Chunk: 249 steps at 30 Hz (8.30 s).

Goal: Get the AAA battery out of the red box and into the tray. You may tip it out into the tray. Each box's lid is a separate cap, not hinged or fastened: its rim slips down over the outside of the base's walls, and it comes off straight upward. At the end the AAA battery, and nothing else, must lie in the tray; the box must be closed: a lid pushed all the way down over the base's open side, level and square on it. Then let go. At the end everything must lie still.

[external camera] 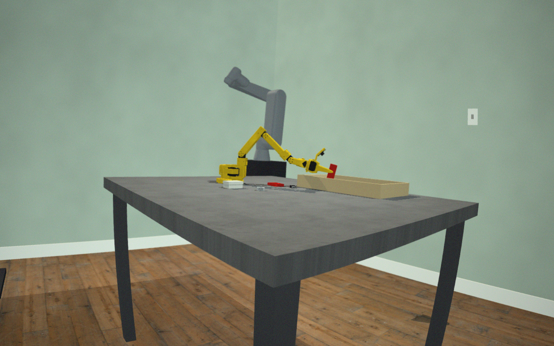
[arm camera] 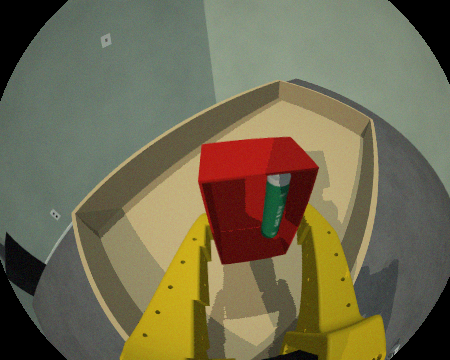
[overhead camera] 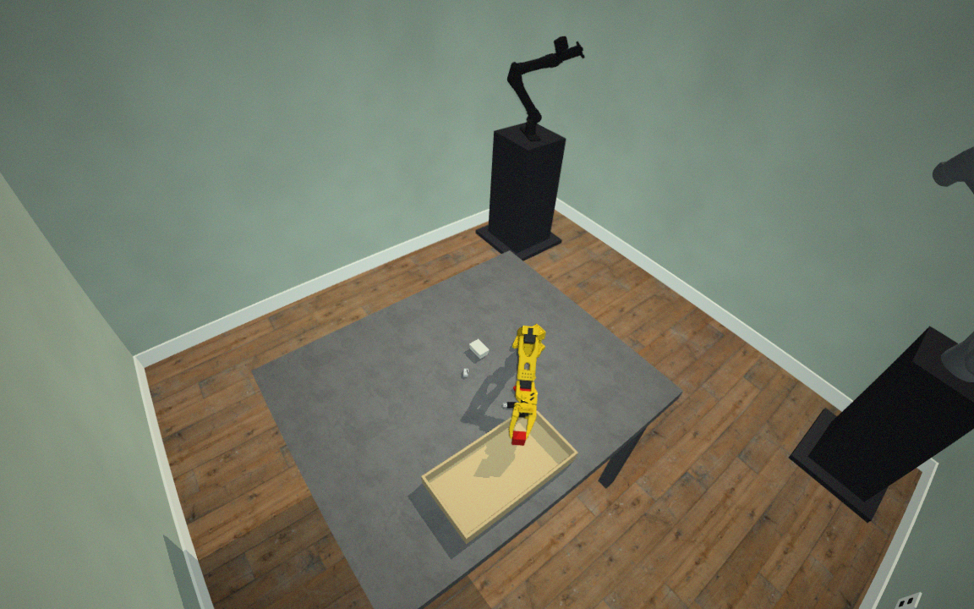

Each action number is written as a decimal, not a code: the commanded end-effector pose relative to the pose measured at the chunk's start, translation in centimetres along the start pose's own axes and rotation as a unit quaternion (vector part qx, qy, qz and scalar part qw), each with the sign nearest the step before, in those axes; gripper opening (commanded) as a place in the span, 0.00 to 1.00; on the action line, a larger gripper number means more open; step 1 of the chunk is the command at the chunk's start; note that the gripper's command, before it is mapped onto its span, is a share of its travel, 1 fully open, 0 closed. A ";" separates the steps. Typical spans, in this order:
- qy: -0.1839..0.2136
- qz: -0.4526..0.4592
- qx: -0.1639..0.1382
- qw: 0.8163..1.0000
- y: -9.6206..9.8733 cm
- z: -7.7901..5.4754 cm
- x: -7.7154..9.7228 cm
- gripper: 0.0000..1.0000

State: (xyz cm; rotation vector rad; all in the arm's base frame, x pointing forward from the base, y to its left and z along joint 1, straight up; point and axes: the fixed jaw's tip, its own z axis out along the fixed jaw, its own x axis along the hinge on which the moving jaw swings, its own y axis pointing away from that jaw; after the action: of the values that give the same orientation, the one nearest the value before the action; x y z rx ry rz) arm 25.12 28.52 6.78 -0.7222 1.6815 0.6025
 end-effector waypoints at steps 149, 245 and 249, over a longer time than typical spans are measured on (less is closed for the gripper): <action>-0.152 -0.010 0.003 0.988 -0.3 -0.6 -2.7 0.21; -0.238 -0.013 0.003 0.971 -0.2 -1.9 -3.9 0.21; -0.238 -0.013 0.003 0.971 -0.2 -1.9 -3.9 0.21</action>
State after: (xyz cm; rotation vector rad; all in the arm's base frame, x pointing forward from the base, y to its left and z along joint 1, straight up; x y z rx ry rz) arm 24.54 27.75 10.07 -0.5547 1.2603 0.6929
